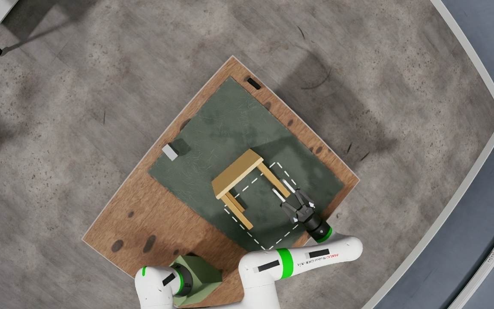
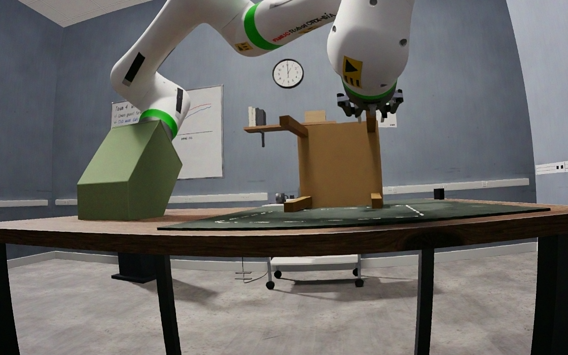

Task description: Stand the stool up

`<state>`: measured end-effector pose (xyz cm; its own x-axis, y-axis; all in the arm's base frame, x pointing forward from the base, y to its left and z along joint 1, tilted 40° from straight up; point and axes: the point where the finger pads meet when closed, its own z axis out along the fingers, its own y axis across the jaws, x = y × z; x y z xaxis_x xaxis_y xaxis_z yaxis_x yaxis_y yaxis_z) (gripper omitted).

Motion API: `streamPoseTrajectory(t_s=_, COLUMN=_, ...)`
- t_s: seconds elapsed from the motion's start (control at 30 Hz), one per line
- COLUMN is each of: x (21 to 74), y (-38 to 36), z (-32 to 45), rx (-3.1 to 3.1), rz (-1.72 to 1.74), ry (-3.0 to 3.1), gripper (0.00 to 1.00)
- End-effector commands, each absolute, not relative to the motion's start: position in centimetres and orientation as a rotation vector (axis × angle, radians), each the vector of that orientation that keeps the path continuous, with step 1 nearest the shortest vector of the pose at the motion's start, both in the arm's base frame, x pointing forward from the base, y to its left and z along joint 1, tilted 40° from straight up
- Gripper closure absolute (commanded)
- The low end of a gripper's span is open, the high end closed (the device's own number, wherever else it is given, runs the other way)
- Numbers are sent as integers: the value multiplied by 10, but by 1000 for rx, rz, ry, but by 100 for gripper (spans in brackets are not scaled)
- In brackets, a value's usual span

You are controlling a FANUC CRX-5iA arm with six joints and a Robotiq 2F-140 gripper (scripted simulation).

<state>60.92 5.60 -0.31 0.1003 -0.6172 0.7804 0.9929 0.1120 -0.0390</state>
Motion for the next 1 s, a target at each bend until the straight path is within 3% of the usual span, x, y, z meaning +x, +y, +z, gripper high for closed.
streamPoseTrajectory(t_s=0.0, x=612, y=36, z=-18, rx=-677, rz=-1336, ry=-701, gripper=62)
streamPoseTrajectory(t_s=0.97, x=615, y=-3, z=-48, rx=-677, rz=-1336, ry=-701, gripper=62)
